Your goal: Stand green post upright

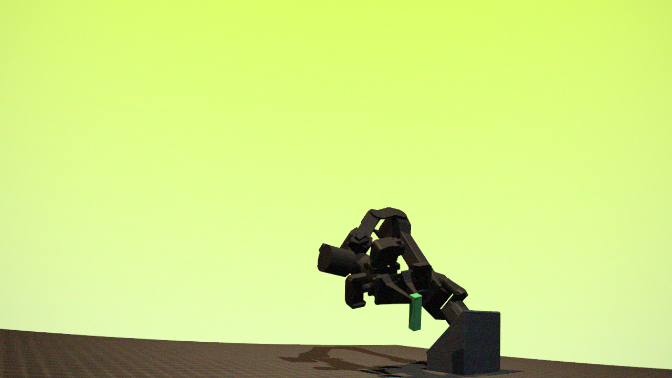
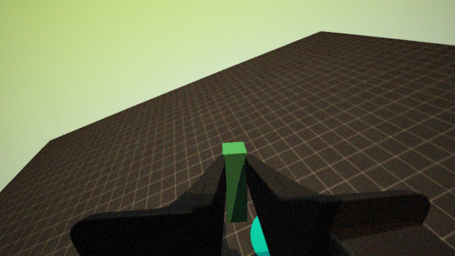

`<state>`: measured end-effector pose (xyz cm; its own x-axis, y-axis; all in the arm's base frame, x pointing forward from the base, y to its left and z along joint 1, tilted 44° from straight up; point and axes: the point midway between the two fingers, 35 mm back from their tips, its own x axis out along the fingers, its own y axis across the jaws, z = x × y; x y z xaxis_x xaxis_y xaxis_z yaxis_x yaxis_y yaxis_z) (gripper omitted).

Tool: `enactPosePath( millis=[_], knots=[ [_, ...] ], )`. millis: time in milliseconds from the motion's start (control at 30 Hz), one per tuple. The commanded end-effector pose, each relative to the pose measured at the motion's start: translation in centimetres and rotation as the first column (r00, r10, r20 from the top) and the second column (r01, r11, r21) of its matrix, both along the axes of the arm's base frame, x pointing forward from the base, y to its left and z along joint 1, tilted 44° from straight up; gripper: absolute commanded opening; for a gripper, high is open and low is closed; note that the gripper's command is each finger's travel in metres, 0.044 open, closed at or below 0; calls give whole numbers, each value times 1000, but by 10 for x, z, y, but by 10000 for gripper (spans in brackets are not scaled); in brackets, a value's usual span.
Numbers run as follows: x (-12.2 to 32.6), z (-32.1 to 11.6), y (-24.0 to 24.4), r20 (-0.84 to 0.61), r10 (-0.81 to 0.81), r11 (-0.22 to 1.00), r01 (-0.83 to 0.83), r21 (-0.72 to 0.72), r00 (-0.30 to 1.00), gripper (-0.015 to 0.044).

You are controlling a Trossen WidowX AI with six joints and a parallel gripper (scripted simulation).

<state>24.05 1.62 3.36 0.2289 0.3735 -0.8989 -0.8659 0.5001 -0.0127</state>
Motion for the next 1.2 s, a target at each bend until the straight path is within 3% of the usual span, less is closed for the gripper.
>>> enactPosePath(
  millis=[0,1167],
  knots=[
    [-2,0,1,30,10,1000,-11,23,999,23],
    [0,16,-4,287,53,991,-86,102,957,23]
  ],
)
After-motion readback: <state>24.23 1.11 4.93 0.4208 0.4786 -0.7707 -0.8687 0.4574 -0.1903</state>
